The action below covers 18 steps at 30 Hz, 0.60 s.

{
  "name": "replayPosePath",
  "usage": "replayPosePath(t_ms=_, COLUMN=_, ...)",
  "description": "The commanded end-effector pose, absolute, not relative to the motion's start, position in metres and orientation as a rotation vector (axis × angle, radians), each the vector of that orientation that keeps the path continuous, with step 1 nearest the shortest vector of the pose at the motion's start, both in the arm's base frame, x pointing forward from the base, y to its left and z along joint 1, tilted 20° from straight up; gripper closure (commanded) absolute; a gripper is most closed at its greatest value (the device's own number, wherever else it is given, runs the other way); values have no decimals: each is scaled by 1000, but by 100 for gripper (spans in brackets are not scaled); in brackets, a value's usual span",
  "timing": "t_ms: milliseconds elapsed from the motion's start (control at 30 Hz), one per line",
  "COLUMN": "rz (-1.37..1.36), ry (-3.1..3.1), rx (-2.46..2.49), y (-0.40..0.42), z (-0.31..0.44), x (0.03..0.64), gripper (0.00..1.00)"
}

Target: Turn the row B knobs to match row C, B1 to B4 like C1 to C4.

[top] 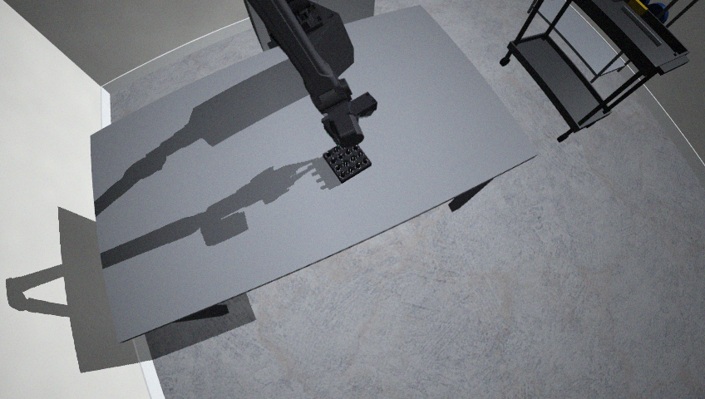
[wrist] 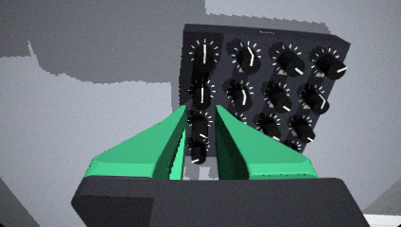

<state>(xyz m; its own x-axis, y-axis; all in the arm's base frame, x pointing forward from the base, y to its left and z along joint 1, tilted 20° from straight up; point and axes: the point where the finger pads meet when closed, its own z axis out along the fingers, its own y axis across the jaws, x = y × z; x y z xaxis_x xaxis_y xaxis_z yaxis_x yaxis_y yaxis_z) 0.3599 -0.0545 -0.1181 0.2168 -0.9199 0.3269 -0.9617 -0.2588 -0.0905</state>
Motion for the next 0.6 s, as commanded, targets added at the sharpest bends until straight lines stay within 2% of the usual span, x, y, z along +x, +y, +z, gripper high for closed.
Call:
replayPosePath(t_ms=0, rz=496, ry=-1836, rx=2347, y=-58, z=-117, x=361, gripper=81)
replayPosePath(t_ms=567, rz=498, ry=-1836, rx=2348, y=-58, z=-116, x=363, gripper=81)
